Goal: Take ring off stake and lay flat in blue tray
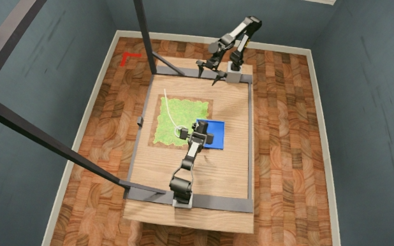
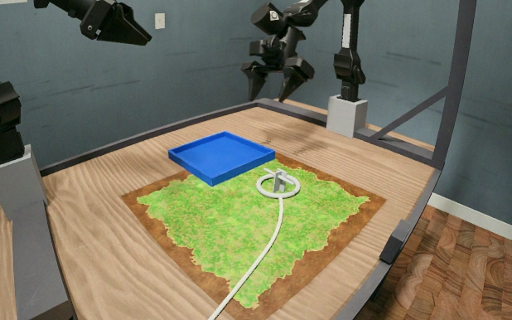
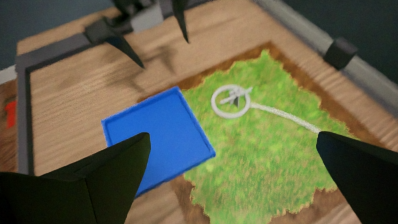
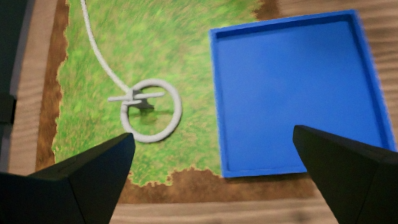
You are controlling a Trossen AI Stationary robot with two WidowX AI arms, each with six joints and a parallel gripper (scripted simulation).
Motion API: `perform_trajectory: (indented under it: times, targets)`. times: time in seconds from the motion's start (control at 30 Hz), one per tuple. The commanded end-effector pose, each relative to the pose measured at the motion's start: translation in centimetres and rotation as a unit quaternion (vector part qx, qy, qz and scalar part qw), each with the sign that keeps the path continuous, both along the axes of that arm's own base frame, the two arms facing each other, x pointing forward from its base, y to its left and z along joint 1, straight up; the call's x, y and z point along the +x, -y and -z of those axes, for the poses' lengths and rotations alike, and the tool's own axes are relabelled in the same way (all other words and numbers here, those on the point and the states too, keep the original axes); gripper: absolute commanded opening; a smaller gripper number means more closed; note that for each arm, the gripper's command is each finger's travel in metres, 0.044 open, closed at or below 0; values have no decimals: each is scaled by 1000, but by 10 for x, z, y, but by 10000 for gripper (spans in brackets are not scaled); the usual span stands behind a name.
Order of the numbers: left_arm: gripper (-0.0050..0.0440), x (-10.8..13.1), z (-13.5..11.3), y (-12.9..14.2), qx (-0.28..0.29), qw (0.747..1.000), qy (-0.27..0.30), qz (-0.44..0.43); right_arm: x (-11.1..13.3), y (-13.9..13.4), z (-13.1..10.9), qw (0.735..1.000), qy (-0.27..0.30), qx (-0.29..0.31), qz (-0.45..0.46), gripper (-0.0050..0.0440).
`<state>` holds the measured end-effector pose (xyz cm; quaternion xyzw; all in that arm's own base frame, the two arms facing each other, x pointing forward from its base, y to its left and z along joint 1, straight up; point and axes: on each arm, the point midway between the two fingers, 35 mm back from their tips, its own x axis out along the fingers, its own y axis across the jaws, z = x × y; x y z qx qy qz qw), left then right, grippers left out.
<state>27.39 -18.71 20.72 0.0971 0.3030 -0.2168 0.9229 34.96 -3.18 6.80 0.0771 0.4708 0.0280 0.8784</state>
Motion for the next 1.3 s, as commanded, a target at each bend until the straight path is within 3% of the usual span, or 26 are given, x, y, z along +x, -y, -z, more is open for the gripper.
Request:
perform_trajectory:
  times: [0.0,0.23,0.47,1.13,1.27]
  targets:
    - [440,1,-9,-10,-41,998,30,24,26,-29,1,999,-31,-32,-31,440]
    - [440,1,-6,-15,-45,998,33,31,47,-71,13,991,-80,-71,-78,440]
    - [440,1,-10,-14,-48,998,36,31,55,-86,17,987,-96,-86,-96,440]
    - [440,2,-9,-13,-47,998,34,30,54,-88,16,986,-99,-88,-100,440]
    - [440,2,-9,-13,-47,998,34,30,56,-91,19,988,-106,-79,-85,344]
